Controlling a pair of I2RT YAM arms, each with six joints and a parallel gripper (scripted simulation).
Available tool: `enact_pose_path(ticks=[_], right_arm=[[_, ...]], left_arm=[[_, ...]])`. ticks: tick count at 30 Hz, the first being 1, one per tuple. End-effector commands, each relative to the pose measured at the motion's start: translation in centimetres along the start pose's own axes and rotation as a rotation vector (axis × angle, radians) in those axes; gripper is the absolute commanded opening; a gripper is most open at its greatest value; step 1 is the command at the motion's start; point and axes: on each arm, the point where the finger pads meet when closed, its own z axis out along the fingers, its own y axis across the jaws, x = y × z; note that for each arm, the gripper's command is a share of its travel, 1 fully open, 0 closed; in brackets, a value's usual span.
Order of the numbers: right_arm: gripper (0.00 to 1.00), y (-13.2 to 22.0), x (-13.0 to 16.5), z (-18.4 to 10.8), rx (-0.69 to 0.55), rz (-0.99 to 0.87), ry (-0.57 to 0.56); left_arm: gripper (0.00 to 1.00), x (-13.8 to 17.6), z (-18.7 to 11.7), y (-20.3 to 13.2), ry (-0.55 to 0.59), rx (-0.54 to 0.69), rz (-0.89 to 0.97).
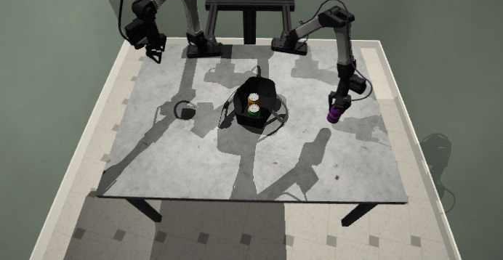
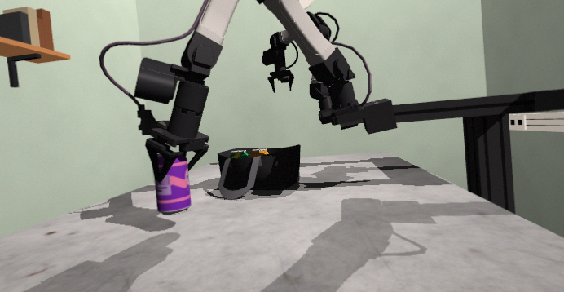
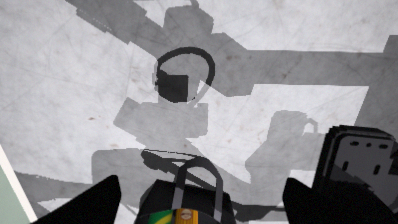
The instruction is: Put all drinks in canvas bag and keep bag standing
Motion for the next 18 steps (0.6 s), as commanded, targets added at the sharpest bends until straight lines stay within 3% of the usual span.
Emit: enact_pose_path(ticks=[1, 10, 18], right_arm=[[0.86, -0.2, 0.0, -0.5, -0.010, 0.007, -0.019], [0.86, -0.2, 0.0, -0.5, -0.010, 0.007, -0.019], [0.86, -0.2, 0.0, -0.5, -0.010, 0.007, -0.019]], left_arm=[[0.70, -3.0, -2.5, 0.9, -0.059, -0.029, 0.023], [0.70, -3.5, -2.7, 1.8, -0.086, -0.066, 0.034], [0.70, -1.4, -1.0, 0.1, -0.047, -0.017, 0.014]])
